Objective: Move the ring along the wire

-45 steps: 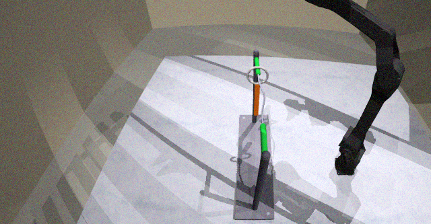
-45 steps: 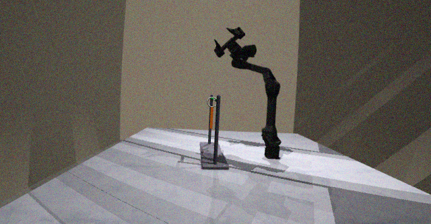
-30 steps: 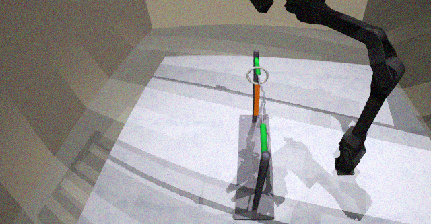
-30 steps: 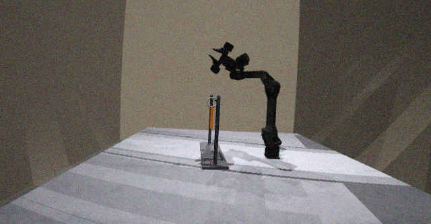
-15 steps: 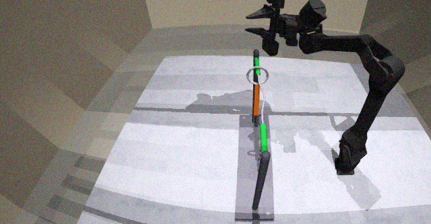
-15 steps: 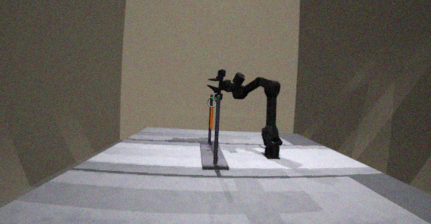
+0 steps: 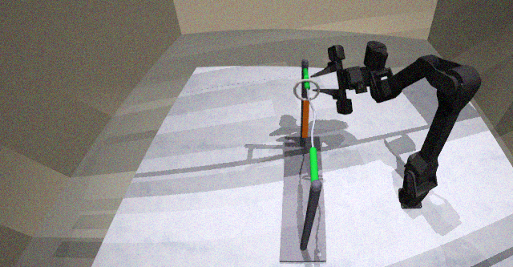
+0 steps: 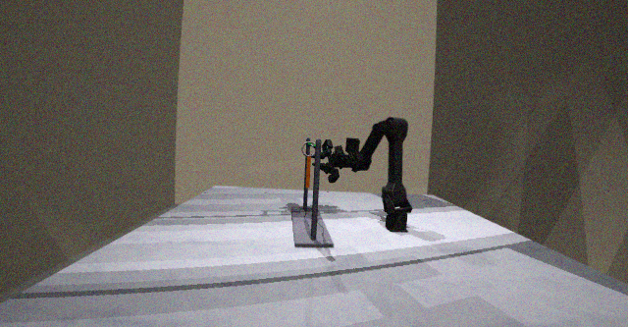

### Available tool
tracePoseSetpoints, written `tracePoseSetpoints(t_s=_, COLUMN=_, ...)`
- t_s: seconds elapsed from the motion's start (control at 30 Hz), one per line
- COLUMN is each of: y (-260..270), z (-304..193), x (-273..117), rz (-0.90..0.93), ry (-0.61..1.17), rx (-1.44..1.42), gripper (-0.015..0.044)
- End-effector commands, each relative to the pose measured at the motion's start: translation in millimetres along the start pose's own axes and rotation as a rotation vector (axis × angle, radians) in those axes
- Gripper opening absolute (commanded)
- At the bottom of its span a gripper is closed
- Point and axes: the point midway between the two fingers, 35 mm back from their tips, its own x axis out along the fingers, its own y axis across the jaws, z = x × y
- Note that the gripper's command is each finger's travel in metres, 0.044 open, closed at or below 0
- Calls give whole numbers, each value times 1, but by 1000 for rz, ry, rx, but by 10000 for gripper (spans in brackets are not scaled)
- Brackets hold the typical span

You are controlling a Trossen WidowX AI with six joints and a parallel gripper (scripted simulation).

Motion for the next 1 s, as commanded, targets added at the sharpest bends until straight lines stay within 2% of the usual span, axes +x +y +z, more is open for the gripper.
tracePoseSetpoints(t_s=0.0, y=39, z=-10, x=-13, rz=5, ry=25, rx=165, gripper=160)
tracePoseSetpoints(t_s=0.27, y=118, z=-14, x=-38, rz=-19, ry=77, rx=504, gripper=160)
tracePoseSetpoints(t_s=0.47, y=166, z=7, x=-48, rz=-34, ry=61, rx=653, gripper=160)
tracePoseSetpoints(t_s=0.7, y=178, z=17, x=-50, rz=-36, ry=45, rx=675, gripper=160)
tracePoseSetpoints(t_s=0.97, y=169, z=16, x=-27, rz=-46, ry=145, rx=779, gripper=160)
